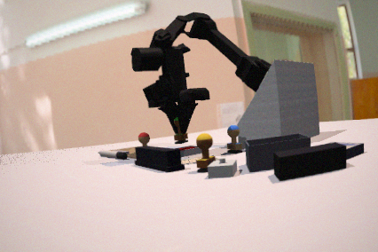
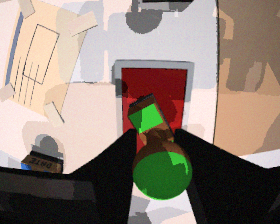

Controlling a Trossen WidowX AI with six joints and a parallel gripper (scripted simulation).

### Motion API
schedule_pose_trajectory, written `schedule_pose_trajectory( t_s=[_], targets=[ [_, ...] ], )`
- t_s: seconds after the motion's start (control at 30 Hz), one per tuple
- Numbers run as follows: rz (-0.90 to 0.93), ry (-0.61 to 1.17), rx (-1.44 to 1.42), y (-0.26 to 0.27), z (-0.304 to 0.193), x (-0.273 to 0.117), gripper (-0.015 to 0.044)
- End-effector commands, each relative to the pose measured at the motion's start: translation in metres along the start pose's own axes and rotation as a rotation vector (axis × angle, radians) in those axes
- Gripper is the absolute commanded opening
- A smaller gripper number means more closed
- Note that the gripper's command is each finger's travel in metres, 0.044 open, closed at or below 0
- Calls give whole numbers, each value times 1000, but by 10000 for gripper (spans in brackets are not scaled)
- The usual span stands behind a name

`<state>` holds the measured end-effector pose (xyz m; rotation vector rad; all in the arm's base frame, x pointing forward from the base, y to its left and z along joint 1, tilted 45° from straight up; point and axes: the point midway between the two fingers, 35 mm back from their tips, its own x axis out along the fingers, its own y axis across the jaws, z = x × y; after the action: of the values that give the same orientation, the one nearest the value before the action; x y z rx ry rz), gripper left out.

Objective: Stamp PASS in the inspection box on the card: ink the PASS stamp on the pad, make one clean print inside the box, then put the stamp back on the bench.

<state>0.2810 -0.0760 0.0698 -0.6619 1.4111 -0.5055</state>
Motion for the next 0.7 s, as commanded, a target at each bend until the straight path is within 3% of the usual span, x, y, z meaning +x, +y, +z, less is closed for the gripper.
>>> schedule_pose_trajectory(
  t_s=[0.0, 0.67],
  targets=[
    [-4, 4, -9, 0, -2, 3, 0],
    [-6, 4, -7, -1, -3, 13, 0]
  ],
)
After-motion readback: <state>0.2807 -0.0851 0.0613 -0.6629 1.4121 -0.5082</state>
